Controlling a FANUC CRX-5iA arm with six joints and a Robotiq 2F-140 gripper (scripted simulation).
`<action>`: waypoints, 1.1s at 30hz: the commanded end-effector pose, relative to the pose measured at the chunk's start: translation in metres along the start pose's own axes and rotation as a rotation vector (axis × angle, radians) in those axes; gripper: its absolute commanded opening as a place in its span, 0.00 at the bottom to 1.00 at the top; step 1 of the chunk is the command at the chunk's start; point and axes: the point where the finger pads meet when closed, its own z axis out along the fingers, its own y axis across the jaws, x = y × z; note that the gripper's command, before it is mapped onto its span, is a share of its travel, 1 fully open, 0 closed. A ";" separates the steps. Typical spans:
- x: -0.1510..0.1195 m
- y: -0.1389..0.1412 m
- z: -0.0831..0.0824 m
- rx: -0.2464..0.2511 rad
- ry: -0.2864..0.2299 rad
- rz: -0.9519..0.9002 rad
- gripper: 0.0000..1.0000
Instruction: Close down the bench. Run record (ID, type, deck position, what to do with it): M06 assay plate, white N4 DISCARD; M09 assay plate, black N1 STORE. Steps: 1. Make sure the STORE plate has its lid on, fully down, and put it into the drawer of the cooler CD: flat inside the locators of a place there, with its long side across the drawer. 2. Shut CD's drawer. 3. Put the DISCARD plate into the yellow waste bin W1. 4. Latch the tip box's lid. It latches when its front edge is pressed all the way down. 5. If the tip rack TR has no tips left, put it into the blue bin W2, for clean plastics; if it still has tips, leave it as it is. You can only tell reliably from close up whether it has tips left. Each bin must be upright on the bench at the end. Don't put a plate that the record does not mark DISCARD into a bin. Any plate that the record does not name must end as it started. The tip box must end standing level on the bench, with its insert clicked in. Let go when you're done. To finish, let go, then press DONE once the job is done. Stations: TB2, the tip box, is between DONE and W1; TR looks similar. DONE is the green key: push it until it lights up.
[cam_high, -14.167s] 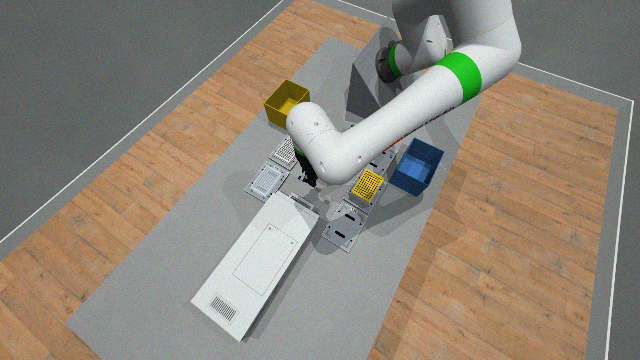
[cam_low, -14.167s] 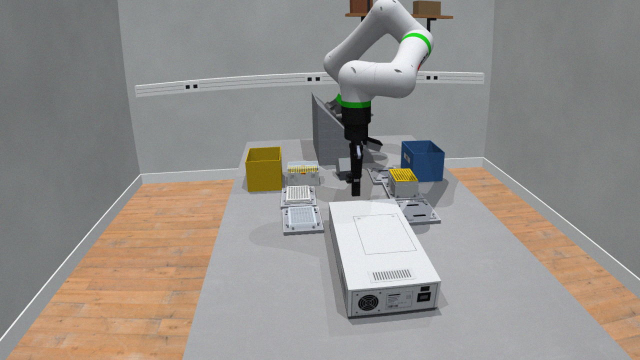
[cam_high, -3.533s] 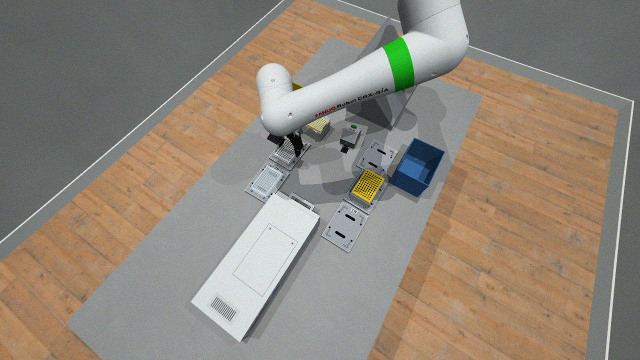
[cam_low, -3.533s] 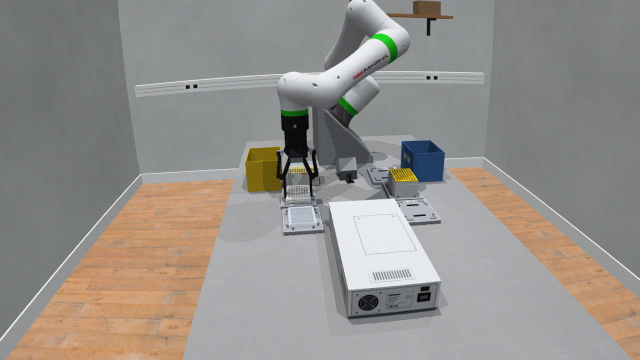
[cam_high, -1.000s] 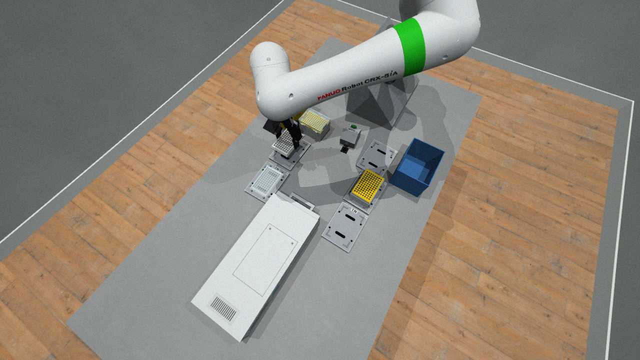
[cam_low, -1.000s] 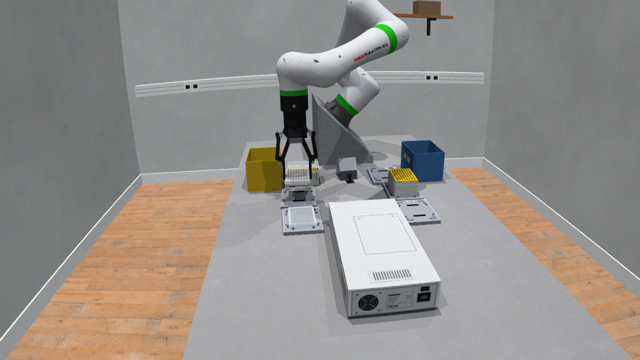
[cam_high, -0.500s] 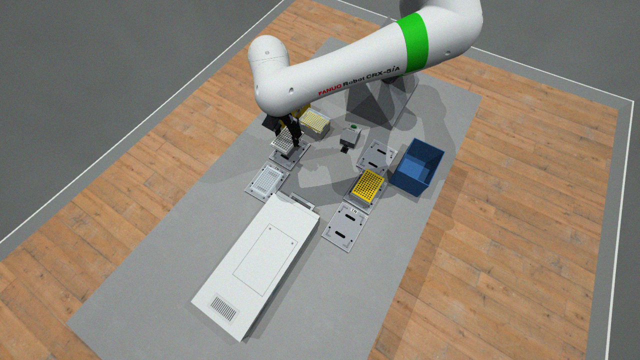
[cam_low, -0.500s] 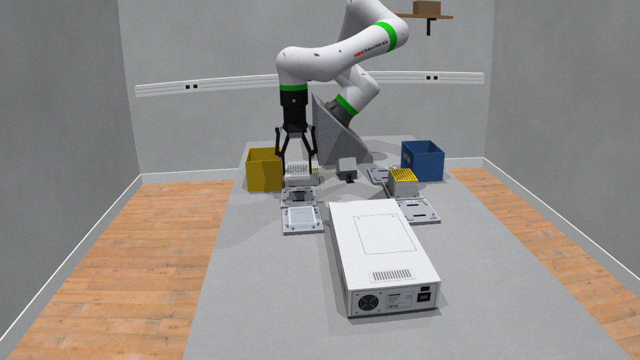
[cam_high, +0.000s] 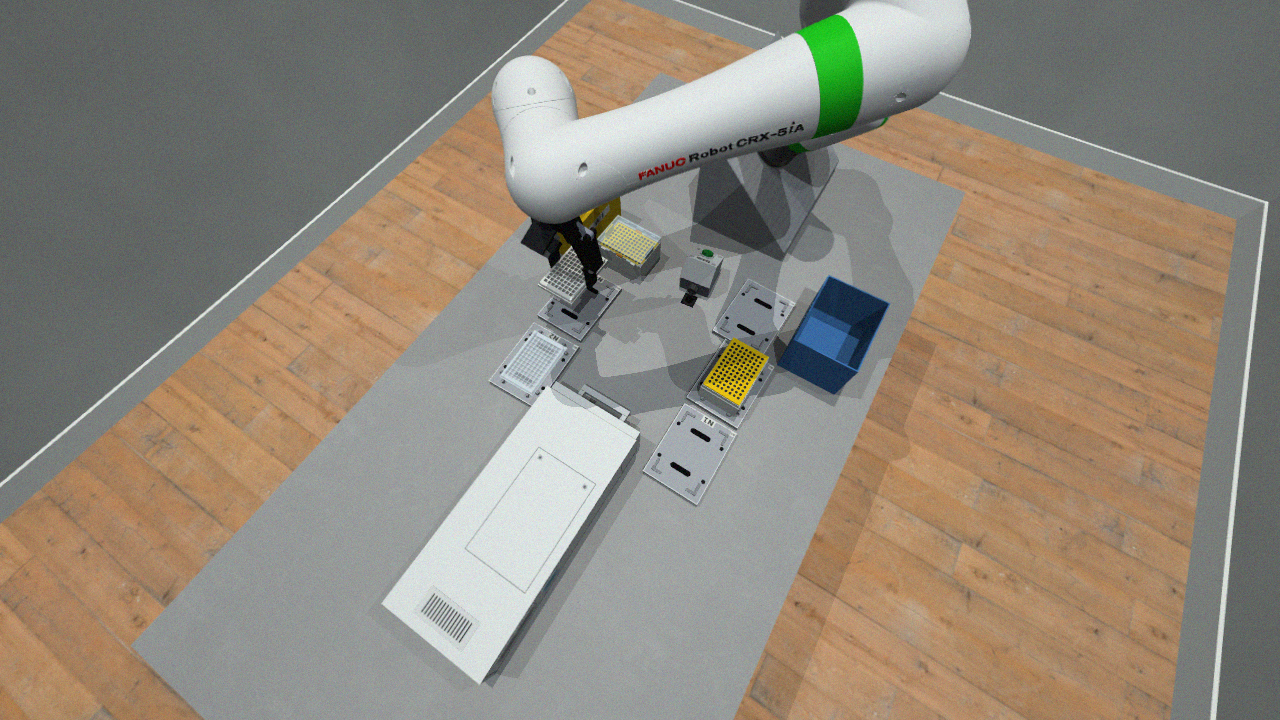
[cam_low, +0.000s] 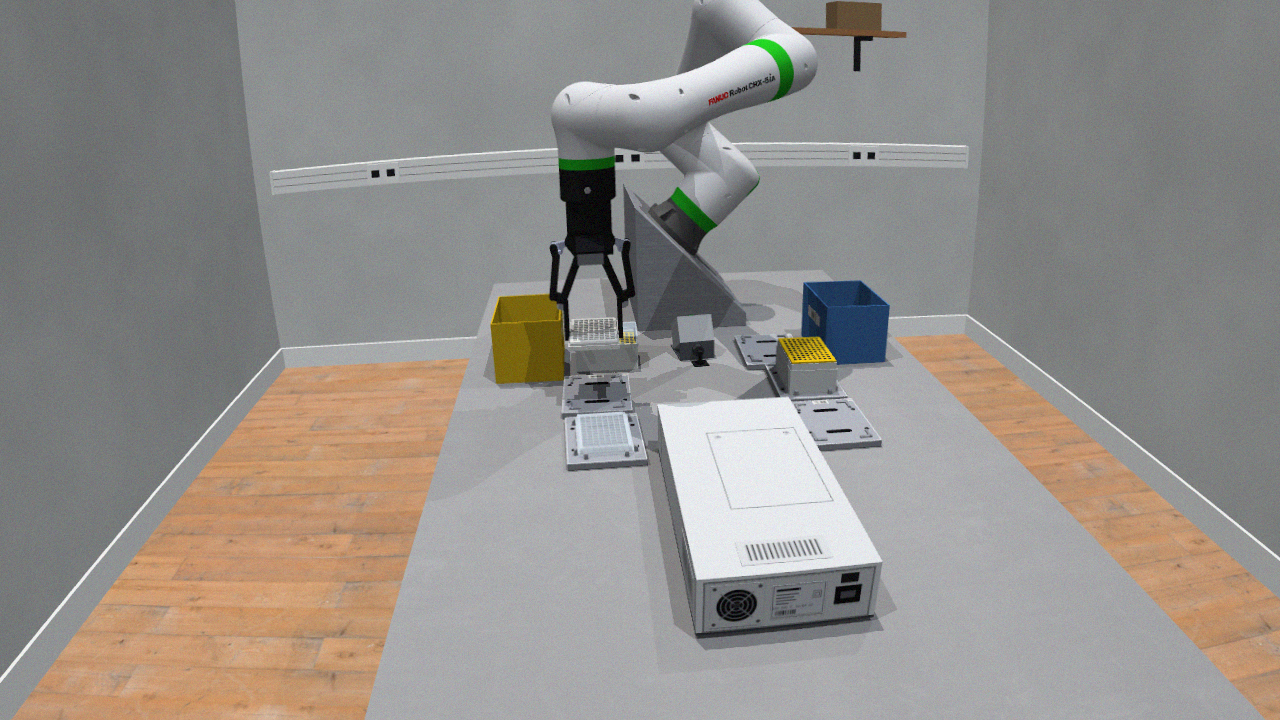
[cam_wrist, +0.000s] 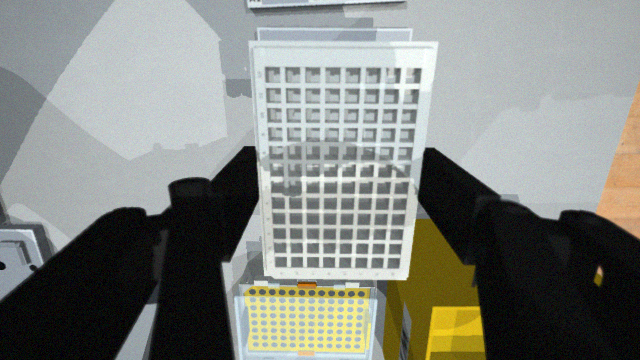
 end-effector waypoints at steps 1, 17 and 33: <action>0.000 0.000 -0.004 -0.001 0.001 0.000 0.10; 0.000 0.000 -0.023 -0.001 0.001 0.000 0.10; -0.012 0.010 -0.024 -0.001 0.001 -0.021 0.10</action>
